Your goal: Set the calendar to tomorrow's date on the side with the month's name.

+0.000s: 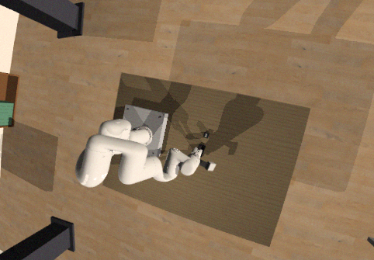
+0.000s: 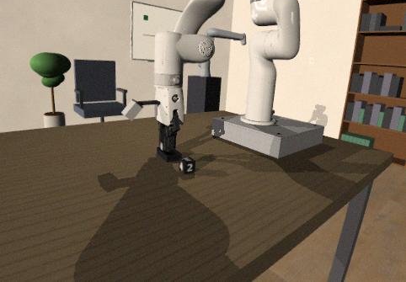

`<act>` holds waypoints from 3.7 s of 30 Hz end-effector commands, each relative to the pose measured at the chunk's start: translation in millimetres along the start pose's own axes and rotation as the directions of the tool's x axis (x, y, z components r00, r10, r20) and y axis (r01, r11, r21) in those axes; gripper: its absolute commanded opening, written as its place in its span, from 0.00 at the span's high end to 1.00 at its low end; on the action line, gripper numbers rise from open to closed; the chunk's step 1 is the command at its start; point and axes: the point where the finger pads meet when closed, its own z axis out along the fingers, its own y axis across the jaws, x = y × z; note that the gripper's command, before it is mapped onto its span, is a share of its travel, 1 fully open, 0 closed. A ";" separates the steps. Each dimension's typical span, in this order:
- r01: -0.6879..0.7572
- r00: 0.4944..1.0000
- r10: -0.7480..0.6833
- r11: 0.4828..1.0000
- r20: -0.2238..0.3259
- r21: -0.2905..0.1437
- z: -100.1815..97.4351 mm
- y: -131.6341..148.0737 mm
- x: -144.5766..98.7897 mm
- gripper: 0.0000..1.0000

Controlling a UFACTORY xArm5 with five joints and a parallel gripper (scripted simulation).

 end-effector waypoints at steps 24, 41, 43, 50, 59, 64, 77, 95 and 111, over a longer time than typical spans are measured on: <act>0.000 1.000 0.000 1.000 -0.003 0.000 -0.8 -0.1 1.2 0.73; 0.000 1.000 0.000 1.000 -0.003 0.000 -49.9 -0.1 1.1 0.73; 0.000 1.000 0.000 1.000 -0.003 0.000 -57.7 -0.1 1.2 0.73; 0.000 1.000 0.000 1.000 -0.003 0.000 -96.3 -0.1 1.1 0.73; 0.000 1.000 0.000 1.000 -0.003 0.000 -99.8 -0.1 1.1 0.73; 0.000 1.000 0.000 1.000 -0.003 0.000 -99.8 -0.1 1.1 0.73; -0.049 0.999 0.049 0.999 -0.003 0.000 -99.7 0.6 1.2 0.73; -0.397 0.918 0.397 0.918 -0.003 0.001 -99.2 5.7 1.8 0.73; -0.742 0.671 0.742 0.671 -0.002 0.002 -98.6 11.8 2.4 0.73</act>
